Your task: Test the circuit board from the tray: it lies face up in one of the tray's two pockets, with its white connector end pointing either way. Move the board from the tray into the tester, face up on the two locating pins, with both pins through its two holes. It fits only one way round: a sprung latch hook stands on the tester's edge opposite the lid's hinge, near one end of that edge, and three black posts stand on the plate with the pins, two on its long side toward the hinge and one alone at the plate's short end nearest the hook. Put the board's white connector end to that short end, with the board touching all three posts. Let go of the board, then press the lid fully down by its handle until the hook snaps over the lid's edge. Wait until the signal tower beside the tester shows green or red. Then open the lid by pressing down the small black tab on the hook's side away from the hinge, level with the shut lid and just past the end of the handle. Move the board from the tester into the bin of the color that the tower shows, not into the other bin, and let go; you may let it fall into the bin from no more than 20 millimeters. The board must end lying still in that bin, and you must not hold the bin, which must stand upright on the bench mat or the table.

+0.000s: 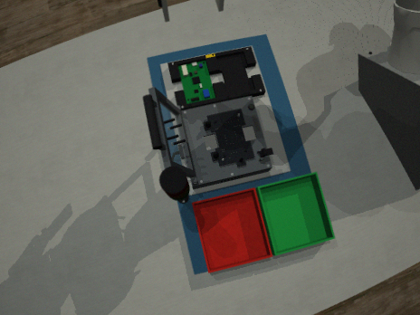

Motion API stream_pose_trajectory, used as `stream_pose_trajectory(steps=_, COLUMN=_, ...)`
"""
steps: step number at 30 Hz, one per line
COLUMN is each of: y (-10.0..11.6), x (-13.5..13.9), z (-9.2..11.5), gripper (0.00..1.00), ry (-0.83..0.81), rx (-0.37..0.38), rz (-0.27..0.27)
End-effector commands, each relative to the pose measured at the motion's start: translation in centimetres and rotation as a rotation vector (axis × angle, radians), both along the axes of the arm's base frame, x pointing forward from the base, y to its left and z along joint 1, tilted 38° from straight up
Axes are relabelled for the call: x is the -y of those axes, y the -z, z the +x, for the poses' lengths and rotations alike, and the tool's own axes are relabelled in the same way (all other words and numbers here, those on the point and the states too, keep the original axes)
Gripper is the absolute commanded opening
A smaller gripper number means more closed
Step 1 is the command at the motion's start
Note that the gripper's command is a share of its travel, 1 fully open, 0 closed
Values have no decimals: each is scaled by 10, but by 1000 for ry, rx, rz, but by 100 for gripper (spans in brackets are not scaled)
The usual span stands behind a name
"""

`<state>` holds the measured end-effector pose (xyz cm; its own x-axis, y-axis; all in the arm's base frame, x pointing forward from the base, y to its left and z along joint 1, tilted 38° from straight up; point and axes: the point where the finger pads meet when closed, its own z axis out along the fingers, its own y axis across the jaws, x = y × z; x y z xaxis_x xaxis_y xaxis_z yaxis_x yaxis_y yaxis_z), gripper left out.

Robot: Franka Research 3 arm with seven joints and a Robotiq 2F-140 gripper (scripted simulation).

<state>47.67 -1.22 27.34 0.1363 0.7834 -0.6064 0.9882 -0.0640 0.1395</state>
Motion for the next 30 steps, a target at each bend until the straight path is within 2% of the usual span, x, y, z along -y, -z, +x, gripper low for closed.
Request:
stream_pose_trajectory(steps=1, y=5, x=3, z=0, gripper=58, ry=1, rx=0, rz=4)
stream_pose_trajectory(steps=6, y=18, x=13, z=1, gripper=58, ry=1, rx=0, rz=4)
stream_pose_trajectory(steps=12, y=48, x=36, z=4, gripper=58, ry=1, rx=0, rz=4)
stream_pose_trajectory(steps=14, y=48, x=36, z=4, gripper=58, ry=1, rx=0, rz=4)
stream_pose_trajectory(steps=26, y=131, x=101, z=11, gripper=58, ry=1, rx=0, rz=4)
stream_pose_trajectory(steps=30, y=147, x=114, z=13, gripper=58, ry=1, rx=0, rz=4)
